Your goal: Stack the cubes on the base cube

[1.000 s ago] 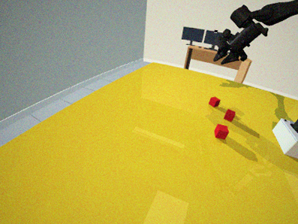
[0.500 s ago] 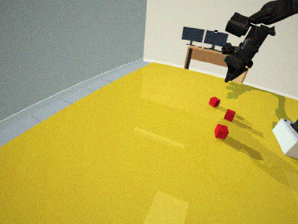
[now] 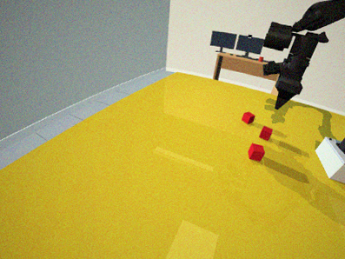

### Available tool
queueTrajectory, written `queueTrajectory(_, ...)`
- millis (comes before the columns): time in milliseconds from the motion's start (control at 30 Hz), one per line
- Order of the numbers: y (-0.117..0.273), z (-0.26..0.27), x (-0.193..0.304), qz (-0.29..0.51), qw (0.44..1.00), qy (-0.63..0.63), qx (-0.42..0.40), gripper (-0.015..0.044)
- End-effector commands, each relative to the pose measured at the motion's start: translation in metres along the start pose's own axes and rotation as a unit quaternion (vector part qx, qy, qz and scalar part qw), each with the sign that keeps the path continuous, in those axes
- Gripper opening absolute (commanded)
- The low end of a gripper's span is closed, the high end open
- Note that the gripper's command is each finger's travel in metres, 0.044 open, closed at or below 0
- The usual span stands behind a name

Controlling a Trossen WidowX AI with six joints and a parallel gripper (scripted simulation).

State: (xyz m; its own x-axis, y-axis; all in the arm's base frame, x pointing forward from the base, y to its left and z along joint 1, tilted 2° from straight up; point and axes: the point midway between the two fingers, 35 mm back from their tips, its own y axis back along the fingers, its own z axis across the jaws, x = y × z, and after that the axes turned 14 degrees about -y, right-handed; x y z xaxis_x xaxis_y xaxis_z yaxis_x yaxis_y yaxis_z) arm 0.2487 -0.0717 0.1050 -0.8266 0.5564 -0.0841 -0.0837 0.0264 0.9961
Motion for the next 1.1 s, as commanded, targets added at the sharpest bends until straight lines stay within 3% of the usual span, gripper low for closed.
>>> queueTrajectory(0, -0.026, -0.001, 0.003, 0.009, 1.000, 0.005, 0.005, 0.0265)
queueTrajectory(133, -0.055, -0.002, 0.005, 0.009, 1.000, 0.005, 0.006, 0.0265)
queueTrajectory(1067, -0.099, -0.003, 0.006, 0.009, 1.000, 0.005, 0.006, 0.0265)
